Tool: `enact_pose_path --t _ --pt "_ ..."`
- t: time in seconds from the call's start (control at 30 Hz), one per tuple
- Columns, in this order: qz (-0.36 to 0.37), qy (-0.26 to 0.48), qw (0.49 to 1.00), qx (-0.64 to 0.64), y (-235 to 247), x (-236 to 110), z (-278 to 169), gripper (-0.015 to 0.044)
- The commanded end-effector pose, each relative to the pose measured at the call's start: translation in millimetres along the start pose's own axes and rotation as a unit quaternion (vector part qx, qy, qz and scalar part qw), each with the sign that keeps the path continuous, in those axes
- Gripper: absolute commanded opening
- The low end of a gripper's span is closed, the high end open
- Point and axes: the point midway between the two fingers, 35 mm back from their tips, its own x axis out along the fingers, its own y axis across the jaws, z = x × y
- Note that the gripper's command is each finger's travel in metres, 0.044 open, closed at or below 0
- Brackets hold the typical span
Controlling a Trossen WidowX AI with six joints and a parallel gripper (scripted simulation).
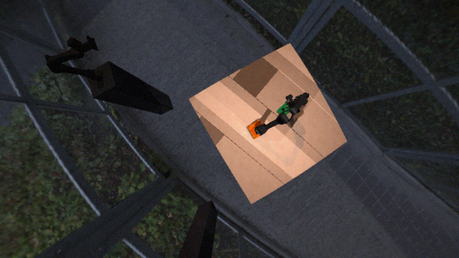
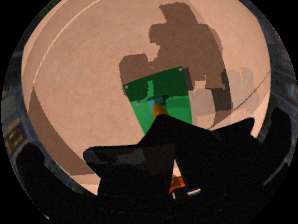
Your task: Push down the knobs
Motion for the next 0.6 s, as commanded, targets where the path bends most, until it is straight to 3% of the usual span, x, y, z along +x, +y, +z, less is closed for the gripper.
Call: enact_pose_path --t 0.0,0.57 --pt "-0.002 0.001 1.000 -0.003 -0.9 -0.2 -0.3 0.0000" --pt "-0.002 0.001 1.000 -0.003 -0.9 1.9 -0.3 0.0000"
